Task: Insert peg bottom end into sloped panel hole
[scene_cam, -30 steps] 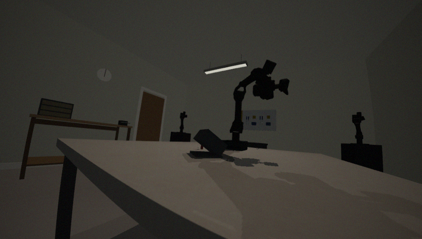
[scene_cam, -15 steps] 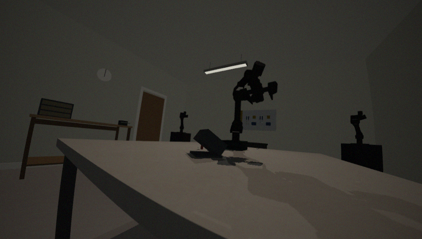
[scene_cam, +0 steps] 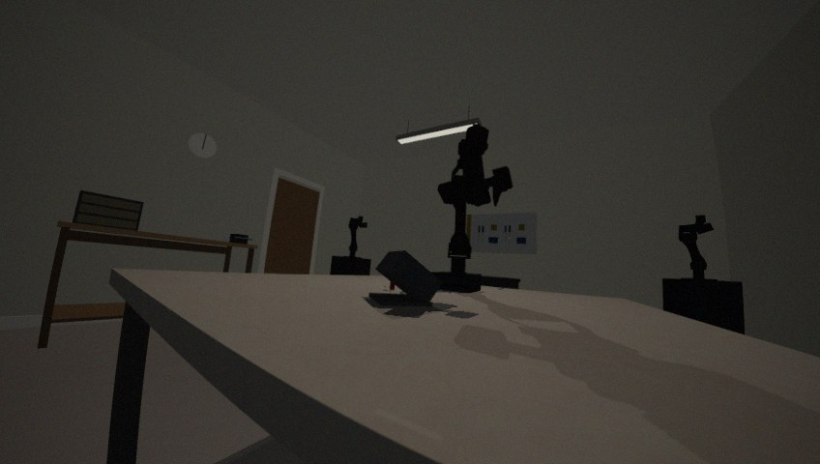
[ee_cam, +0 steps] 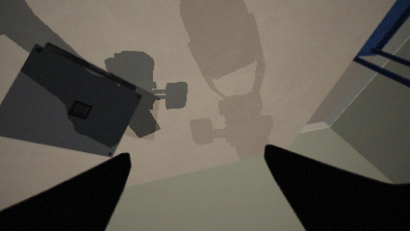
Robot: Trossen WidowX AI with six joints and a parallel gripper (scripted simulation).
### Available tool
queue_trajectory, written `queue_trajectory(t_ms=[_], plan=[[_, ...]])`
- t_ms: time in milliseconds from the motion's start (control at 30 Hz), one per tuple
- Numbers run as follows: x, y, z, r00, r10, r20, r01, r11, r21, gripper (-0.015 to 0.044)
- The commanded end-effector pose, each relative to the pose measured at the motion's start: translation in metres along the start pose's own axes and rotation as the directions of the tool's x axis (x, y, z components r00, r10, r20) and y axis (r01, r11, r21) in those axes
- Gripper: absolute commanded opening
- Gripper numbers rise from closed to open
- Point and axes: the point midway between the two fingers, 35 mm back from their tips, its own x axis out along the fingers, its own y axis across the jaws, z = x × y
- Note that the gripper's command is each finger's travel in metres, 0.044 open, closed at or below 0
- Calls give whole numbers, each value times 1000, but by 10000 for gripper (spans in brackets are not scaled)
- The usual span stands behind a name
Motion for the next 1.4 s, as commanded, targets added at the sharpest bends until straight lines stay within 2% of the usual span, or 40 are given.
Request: queue_trajectory(t_ms=[0, 733, 1367], plan=[[9, 21, 3, 999, 35, 33, -36, 999, 30, 440], [26, 133, 18, 972, 176, 156, -209, 950, 230, 440], [26, 219, 55, 928, 234, 290, -339, 853, 398, 440]])
